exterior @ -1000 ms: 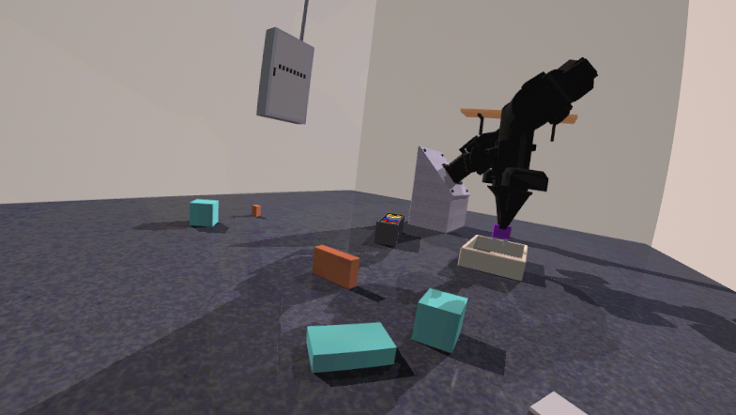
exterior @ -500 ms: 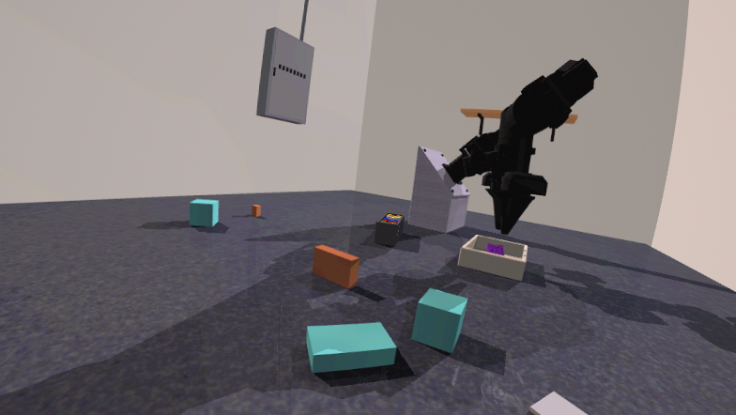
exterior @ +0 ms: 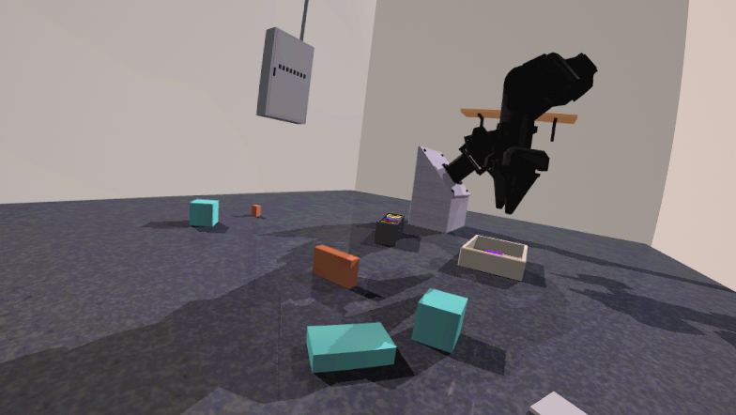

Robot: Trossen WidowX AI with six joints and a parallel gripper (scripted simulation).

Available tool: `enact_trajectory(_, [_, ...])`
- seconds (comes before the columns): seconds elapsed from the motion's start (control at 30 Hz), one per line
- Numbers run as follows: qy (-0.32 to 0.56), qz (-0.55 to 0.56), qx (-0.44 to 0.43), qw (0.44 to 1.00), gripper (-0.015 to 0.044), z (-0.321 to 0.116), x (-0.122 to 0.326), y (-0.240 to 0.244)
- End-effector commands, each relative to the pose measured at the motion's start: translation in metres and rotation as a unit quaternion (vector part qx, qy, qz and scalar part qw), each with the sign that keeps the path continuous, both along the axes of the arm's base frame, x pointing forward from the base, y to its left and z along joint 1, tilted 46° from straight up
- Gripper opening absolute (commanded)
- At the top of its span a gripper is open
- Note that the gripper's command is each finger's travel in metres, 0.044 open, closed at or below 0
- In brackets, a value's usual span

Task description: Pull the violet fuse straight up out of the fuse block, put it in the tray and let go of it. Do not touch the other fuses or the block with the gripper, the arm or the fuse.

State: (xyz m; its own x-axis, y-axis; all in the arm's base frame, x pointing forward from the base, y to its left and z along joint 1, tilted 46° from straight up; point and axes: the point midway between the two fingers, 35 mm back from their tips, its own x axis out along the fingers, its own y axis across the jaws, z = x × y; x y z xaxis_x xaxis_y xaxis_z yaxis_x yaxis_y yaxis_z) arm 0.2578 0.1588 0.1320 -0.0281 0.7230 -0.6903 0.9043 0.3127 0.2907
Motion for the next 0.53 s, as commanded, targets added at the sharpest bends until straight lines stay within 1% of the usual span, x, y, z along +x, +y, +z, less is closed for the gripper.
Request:
enact_trajectory(0.0, [-0.002,0.002,0.002,1.0,0.033,0.0018,0.0,-0.0005])
enact_trajectory(0.5, [0.0,0.0,0.0,1.0,0.033,0.0003,0.0001,-0.0004])
